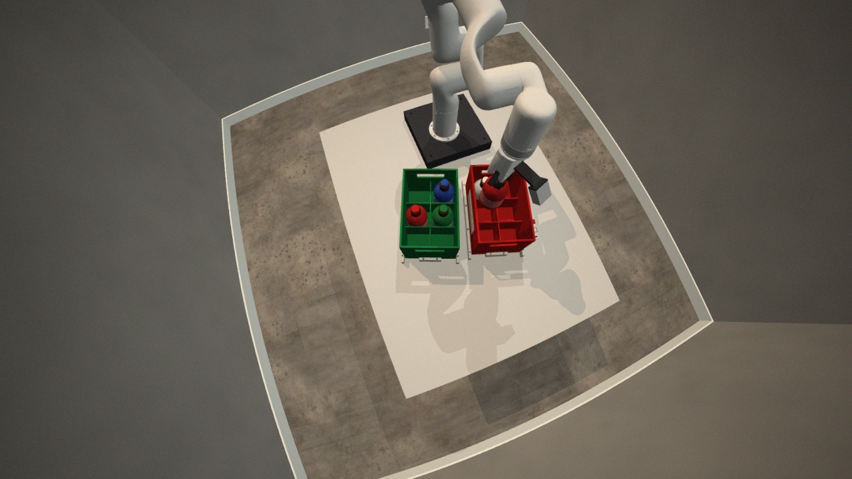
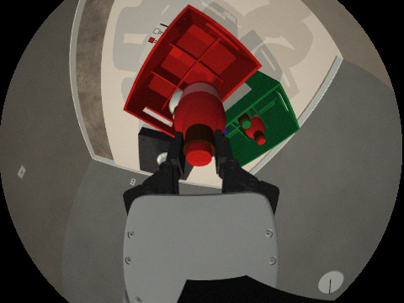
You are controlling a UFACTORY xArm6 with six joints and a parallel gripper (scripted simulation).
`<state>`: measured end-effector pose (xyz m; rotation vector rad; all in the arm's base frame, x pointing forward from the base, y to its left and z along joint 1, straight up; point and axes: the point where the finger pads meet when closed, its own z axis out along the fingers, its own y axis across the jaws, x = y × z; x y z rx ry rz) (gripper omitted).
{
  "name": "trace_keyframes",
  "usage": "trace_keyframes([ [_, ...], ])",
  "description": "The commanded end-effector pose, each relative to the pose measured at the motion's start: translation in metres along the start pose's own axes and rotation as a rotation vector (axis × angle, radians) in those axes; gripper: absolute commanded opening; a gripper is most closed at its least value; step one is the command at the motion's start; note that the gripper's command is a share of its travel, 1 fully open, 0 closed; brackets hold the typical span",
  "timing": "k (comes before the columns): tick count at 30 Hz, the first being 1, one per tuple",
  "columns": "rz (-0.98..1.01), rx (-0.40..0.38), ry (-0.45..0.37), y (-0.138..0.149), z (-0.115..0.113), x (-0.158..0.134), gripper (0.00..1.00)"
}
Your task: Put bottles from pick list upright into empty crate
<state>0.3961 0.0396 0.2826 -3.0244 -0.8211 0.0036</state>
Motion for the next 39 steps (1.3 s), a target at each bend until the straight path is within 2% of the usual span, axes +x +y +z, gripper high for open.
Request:
trace_keyframes([
  [1,0.000,-0.002,0.005,0.000,-0.002,0.001,0.00],
  [12,0.000,-0.002,0.005,0.000,-0.002,0.001,0.00],
  [39,0.000,-0.002,0.005,0.000,0.023,0.001,0.00],
])
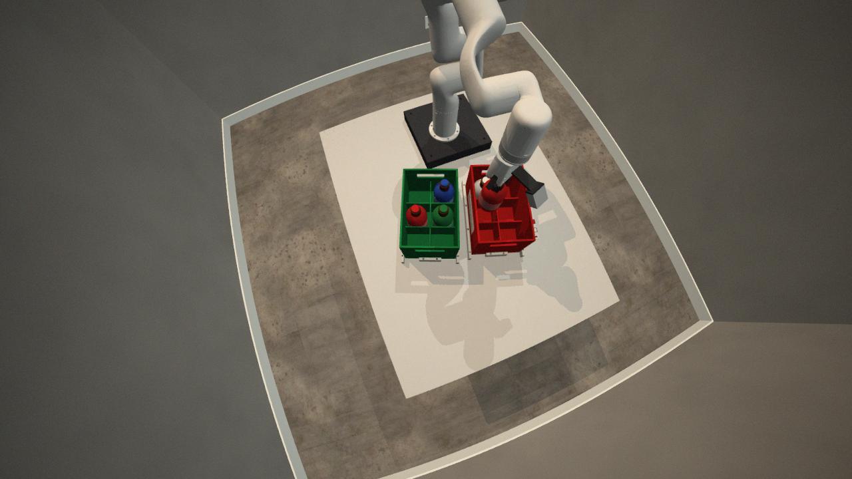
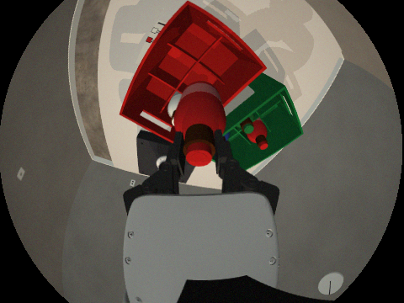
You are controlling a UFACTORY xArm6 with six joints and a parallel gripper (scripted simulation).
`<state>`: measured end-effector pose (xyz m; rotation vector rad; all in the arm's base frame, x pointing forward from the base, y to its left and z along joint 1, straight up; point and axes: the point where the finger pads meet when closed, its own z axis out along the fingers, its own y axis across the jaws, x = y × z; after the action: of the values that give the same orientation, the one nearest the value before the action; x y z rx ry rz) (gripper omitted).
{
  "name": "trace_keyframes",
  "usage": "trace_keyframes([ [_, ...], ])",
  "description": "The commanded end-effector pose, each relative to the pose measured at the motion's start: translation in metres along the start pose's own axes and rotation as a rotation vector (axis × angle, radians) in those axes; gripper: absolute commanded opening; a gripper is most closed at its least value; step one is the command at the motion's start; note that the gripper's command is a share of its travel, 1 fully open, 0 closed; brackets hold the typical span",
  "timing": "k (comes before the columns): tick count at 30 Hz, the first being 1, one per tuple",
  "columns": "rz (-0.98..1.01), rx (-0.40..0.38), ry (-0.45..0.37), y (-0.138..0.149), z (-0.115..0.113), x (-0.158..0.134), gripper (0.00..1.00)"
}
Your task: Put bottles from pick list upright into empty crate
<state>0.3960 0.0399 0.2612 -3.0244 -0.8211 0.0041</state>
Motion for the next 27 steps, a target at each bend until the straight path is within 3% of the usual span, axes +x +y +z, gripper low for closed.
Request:
trace_keyframes([
  [1,0.000,-0.002,0.005,0.000,0.003,0.001,0.00],
  [27,0.000,-0.002,0.005,0.001,0.025,0.001,0.00],
])
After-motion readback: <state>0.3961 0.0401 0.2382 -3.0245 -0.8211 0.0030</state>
